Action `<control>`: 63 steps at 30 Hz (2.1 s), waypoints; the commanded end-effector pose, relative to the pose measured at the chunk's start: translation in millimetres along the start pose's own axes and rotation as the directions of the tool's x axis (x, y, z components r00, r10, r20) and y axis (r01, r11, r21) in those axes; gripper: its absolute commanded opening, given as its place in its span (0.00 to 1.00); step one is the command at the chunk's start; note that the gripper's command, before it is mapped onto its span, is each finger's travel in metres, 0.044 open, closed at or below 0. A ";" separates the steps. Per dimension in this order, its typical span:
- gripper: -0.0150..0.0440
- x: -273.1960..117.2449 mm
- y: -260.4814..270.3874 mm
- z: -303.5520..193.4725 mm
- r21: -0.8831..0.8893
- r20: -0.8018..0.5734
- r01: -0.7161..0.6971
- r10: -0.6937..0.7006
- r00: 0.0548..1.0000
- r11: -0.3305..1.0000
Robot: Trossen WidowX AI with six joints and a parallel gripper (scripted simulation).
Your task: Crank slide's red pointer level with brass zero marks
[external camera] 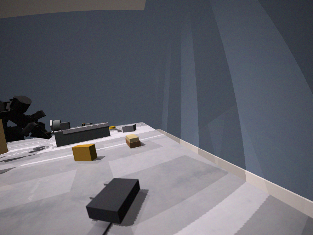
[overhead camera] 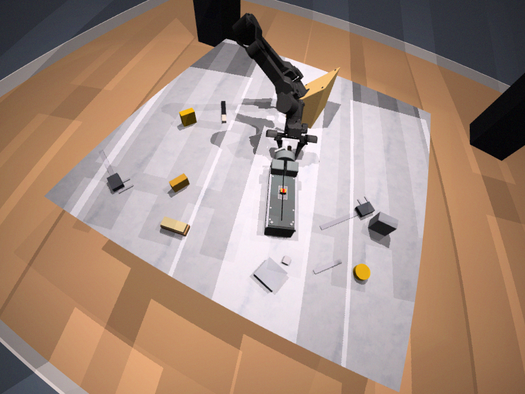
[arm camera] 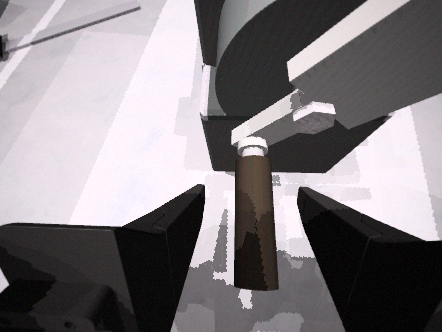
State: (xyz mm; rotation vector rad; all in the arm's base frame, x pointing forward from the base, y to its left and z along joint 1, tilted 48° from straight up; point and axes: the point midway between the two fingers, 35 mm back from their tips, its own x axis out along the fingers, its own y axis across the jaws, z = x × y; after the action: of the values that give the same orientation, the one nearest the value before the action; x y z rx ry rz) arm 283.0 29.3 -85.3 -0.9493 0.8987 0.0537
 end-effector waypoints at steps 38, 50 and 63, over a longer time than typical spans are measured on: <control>0.25 -6.1 8.5 4.8 -0.002 0.004 -0.006 0.006 1.000 1.000; 0.25 -10.9 11.3 9.6 -0.001 0.005 -0.006 0.006 1.000 1.000; 0.25 -16.7 12.3 15.5 -0.001 0.005 -0.006 0.006 1.000 1.000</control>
State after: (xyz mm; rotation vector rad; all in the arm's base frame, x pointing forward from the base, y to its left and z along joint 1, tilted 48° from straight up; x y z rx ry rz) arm 277.7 49.0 -80.8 -0.9414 0.9042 0.0566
